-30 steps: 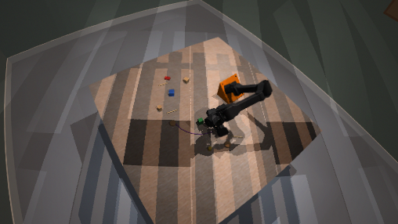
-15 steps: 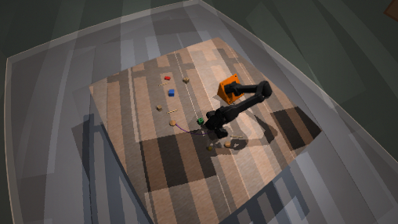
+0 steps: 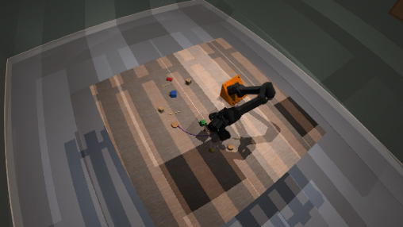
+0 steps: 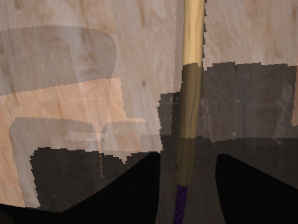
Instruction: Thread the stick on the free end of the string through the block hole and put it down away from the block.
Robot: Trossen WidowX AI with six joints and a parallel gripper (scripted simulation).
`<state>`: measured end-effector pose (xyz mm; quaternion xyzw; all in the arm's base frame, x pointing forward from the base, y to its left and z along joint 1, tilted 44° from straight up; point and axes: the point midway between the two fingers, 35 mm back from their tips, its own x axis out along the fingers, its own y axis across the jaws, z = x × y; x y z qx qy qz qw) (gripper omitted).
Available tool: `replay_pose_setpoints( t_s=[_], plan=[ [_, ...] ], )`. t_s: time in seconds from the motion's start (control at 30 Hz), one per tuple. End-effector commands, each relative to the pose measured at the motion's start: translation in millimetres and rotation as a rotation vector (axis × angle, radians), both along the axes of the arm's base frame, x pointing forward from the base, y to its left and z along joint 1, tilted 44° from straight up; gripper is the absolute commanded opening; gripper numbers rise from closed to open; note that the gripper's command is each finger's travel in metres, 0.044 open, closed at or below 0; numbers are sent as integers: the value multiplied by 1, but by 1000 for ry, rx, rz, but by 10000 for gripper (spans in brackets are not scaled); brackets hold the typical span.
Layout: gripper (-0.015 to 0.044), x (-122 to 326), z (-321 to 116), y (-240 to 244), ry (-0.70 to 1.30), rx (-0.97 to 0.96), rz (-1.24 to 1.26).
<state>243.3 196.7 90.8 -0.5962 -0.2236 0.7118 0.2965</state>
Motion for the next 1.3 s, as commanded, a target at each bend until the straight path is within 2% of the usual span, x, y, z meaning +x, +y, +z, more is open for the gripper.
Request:
replay_pose_setpoints(
  t_s=[0.0,0.1,1.27],
  plan=[
    [68,0,0,0,0,0,0],
    [0,0,0,0,0,0,0],
    [0,6,24,-24,-1,-4,0]
  ],
)
